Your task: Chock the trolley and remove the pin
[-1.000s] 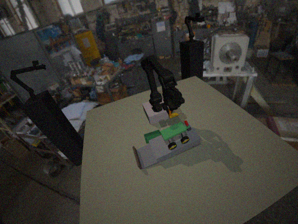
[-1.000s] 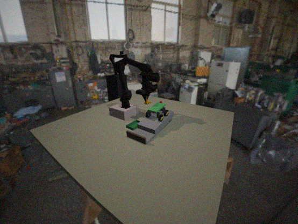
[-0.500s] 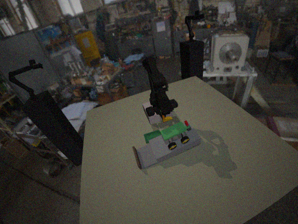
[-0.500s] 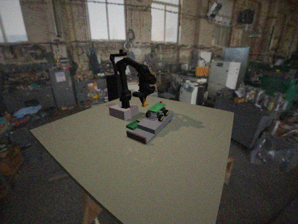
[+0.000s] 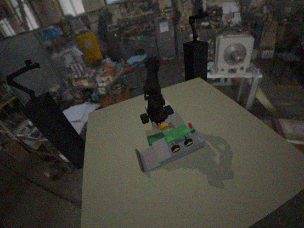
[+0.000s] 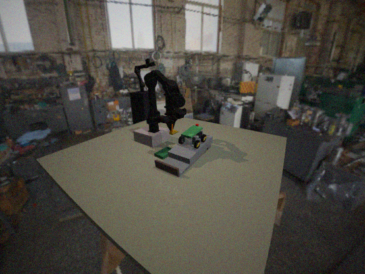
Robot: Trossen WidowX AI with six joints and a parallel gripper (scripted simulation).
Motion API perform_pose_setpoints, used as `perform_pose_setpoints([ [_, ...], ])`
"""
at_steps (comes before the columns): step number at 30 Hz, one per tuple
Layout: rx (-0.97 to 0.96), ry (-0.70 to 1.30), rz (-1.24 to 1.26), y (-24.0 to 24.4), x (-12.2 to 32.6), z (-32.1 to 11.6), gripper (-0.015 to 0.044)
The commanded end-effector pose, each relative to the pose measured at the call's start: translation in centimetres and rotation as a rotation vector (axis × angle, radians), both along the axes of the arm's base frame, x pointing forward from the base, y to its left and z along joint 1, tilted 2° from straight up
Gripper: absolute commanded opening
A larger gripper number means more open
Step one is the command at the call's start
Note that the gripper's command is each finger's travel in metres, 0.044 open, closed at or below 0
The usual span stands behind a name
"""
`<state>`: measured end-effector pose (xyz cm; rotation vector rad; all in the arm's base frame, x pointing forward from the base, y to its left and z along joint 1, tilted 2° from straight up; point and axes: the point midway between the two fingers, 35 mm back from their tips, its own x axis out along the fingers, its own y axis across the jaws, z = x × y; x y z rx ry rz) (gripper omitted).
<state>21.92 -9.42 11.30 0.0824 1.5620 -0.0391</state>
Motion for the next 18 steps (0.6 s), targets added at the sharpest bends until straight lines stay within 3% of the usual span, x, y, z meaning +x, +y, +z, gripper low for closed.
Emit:
perform_pose_setpoints([
  [1, -0.004, -0.006, 0.004, -1.5, 0.4, -0.1, 0.0],
  [18, 0.025, -0.007, 0.005, -7.4, 1.4, -0.5, 0.0],
])
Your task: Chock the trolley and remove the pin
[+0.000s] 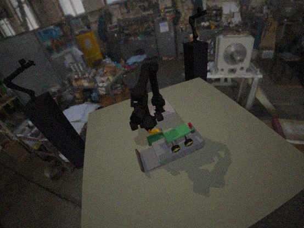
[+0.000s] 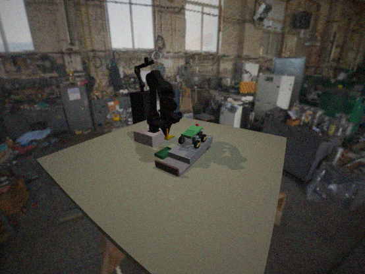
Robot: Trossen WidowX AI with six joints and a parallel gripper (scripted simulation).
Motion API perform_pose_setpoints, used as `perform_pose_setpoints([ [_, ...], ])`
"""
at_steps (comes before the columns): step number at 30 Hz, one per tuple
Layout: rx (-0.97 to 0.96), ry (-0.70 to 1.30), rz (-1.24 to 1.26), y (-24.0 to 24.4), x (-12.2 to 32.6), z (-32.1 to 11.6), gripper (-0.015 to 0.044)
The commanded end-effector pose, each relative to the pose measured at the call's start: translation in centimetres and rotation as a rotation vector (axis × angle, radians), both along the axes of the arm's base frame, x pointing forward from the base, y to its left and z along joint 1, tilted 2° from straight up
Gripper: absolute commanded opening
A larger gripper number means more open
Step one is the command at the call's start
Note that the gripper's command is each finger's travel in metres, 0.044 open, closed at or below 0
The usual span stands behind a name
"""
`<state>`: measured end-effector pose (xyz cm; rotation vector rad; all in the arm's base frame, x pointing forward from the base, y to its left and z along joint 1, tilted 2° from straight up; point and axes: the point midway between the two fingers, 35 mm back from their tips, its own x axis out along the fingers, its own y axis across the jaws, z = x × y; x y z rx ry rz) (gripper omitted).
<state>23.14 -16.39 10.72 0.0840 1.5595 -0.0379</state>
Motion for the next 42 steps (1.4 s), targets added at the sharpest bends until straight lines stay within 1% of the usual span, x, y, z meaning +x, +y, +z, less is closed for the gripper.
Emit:
perform_pose_setpoints([
  [1, 0.046, -0.006, 0.006, -0.5, 0.2, 0.1, 0.0],
  [5, 0.101, -0.012, 0.006, -0.8, 0.2, 0.1, 0.0],
  [8, 0.101, -0.012, 0.006, -0.8, 0.2, 0.0, 0.0],
  [19, 0.101, -0.014, 0.006, -1.2, 3.1, -0.5, 0.0],
  [22, 0.101, -0.014, 0.006, -1.2, 3.1, -0.6, 0.0],
  [42, 0.102, -0.014, 0.006, -0.7, 3.3, -5.8, 0.0],
])
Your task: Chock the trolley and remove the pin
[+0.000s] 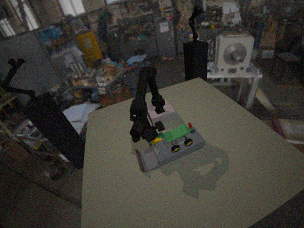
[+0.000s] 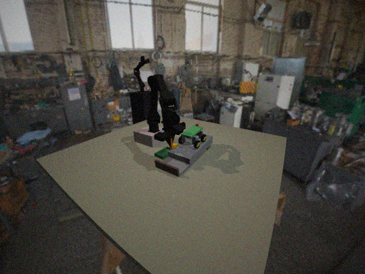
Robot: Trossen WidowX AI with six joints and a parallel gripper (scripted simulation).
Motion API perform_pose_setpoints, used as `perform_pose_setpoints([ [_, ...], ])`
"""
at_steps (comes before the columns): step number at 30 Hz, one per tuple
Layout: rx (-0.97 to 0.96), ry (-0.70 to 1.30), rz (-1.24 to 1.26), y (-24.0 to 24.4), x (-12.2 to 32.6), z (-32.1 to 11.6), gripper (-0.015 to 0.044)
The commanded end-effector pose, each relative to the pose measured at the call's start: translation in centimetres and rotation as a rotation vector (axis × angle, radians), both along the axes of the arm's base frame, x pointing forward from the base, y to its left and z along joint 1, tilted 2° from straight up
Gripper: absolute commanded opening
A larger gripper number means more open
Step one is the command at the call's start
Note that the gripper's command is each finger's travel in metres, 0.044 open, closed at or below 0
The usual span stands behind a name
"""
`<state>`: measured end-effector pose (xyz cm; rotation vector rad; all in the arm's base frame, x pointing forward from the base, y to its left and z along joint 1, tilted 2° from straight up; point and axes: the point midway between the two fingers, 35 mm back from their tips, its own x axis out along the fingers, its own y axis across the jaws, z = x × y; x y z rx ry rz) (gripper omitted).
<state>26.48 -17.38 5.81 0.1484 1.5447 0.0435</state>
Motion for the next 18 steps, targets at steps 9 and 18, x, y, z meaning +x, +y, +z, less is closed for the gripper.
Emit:
perform_pose_setpoints([
  [9, 0.009, 0.003, -0.005, 0.6, -0.1, -1.9, 0.0],
  [18, 0.01, 0.003, -0.005, 1.4, 0.0, -1.7, 0.0],
])
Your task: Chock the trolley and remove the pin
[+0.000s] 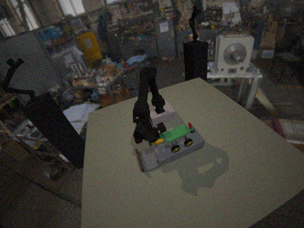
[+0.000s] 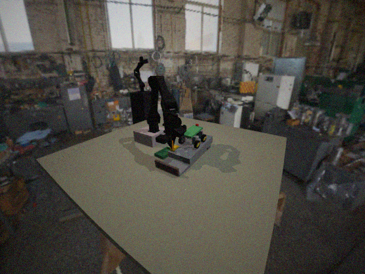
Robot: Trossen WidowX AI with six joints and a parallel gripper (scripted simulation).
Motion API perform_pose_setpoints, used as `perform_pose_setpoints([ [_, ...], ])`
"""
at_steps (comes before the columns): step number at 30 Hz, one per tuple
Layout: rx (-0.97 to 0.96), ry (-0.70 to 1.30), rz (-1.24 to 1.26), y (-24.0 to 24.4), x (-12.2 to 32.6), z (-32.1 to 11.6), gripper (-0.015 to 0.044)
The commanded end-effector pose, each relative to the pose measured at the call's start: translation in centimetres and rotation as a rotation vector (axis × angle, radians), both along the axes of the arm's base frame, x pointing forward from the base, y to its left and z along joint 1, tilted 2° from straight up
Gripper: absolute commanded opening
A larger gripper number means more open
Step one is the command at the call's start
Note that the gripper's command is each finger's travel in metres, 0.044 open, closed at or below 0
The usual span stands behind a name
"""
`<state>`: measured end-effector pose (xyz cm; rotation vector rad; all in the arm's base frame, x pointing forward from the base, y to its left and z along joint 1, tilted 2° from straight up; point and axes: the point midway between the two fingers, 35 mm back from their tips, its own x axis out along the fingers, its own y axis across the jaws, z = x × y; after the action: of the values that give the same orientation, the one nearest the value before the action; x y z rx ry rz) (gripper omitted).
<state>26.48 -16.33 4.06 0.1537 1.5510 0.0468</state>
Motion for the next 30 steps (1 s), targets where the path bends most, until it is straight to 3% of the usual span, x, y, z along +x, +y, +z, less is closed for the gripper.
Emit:
perform_pose_setpoints([
  [1, 0.005, -0.004, -0.004, 0.5, 0.0, 0.1, 0.0],
  [30, 0.0, -0.001, 0.0, 2.5, 0.3, 0.4, 0.0],
])
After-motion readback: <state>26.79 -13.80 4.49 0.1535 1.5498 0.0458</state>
